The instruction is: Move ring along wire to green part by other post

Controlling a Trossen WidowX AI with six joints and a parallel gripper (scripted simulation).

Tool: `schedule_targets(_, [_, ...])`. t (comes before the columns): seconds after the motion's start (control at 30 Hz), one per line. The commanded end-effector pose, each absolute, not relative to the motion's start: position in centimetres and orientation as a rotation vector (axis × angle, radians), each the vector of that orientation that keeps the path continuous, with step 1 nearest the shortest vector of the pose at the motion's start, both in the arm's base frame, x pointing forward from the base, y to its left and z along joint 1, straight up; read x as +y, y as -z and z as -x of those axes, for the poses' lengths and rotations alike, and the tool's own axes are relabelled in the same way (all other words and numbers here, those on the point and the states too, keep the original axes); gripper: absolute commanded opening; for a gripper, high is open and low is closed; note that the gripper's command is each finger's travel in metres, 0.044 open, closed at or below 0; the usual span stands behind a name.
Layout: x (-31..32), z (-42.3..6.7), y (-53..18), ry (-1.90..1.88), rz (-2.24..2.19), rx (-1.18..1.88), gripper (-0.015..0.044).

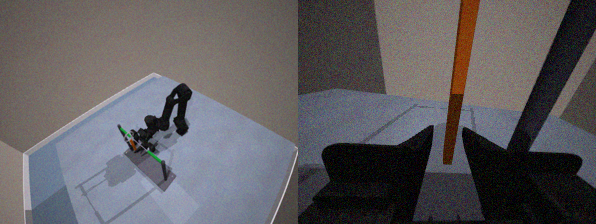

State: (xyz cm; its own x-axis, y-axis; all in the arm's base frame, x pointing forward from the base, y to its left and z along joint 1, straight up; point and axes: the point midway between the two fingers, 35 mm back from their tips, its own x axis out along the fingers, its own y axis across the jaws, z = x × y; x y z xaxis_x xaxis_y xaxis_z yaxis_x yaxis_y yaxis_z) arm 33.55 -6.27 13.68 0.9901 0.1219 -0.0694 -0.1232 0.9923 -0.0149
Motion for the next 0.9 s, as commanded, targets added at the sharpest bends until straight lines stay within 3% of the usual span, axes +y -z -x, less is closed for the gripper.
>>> schedule_targets(0.0, [-6.16,-34.02,-13.56,-0.120,0.015,0.068,0.0160])
schedule_targets(0.57, [-6.15,-34.04,-13.55,-0.120,0.015,0.068,0.0160])
schedule_targets(0.73, [-6.09,-34.01,-13.53,-0.125,0.018,0.069,0.0029])
schedule_targets(0.8, [-6.09,-34.01,-13.53,-0.125,0.018,0.069,0.0015])
schedule_targets(0.87, [-6.09,-34.01,-13.53,-0.125,0.018,0.069,-0.0037])
